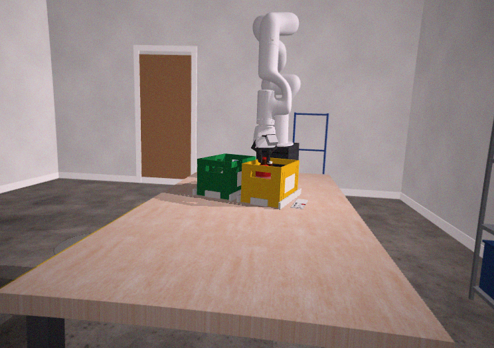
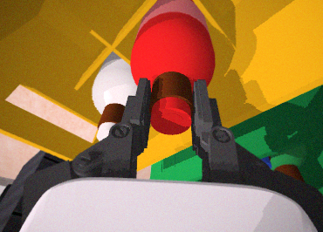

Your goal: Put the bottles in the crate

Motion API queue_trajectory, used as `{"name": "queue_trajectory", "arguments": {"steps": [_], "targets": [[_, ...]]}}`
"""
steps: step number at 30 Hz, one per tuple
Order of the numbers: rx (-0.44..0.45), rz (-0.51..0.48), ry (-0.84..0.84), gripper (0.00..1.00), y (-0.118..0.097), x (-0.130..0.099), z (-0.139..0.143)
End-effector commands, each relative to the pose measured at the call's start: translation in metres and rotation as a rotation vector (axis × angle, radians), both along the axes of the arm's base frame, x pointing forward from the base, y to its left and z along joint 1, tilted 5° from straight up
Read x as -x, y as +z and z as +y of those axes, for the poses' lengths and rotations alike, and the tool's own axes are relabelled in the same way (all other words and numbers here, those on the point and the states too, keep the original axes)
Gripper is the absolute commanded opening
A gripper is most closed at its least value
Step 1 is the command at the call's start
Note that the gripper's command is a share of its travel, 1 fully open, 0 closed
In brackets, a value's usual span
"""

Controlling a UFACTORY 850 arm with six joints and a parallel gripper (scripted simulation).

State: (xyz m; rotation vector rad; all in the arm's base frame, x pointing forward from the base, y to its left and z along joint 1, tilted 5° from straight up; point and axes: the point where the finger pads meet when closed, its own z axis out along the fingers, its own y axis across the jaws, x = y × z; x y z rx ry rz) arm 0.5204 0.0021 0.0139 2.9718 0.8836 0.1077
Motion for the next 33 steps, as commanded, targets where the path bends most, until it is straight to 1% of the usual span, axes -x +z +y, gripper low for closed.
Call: {"name": "queue_trajectory", "arguments": {"steps": [1, 23, 33], "targets": [[0.0, -0.002, 0.0, 0.0, 0.0007, -0.0009, 0.0], [0.0, -0.002, 0.0, 0.0, 0.0007, -0.0009, 0.0001], [0.0, -0.002, 0.0, 0.0, -0.0032, -0.0012, 0.0]]}}
